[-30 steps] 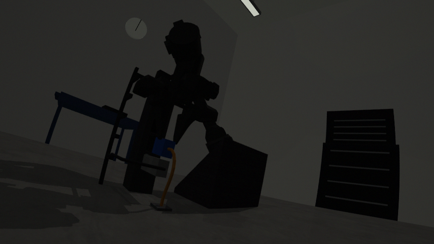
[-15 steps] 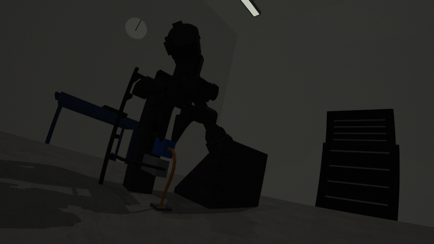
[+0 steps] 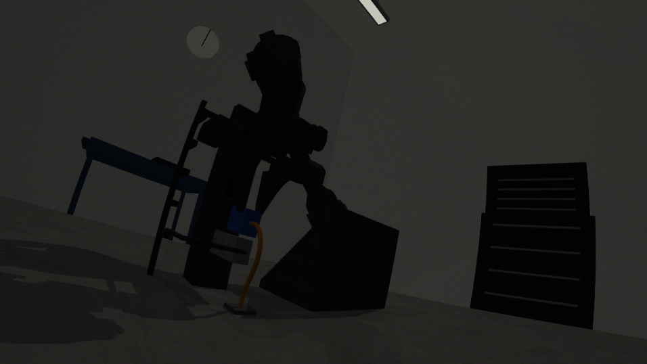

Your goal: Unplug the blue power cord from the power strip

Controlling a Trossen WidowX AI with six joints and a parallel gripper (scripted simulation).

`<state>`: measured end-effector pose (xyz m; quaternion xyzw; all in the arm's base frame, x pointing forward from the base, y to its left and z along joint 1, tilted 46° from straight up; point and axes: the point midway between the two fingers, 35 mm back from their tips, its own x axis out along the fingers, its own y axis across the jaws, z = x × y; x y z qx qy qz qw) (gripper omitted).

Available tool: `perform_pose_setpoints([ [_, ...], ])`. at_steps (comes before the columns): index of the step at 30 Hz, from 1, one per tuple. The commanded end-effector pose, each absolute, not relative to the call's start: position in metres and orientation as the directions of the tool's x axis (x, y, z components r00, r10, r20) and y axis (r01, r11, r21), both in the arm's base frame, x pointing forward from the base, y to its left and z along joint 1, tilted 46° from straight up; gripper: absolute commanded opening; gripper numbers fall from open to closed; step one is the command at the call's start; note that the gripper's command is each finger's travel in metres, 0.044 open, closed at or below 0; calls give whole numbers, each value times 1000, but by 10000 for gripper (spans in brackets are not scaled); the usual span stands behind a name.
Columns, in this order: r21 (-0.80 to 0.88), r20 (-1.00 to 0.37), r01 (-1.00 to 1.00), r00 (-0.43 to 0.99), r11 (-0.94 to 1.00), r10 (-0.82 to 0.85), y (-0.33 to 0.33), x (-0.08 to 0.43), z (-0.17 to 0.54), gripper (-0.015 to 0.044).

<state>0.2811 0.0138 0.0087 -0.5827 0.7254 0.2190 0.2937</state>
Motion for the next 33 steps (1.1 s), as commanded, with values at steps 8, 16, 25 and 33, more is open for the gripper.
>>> perform_pose_setpoints([
  [8,-27,-703,-975,-139,221,-697,36,288,-9,0],
  [16,-27,-703,-975,-139,221,-697,46,291,-17,0],
  [25,-26,-701,-975,-139,220,-700,52,290,-22,53],
  [33,-26,-700,-975,-139,220,-701,50,290,-22,263],
])
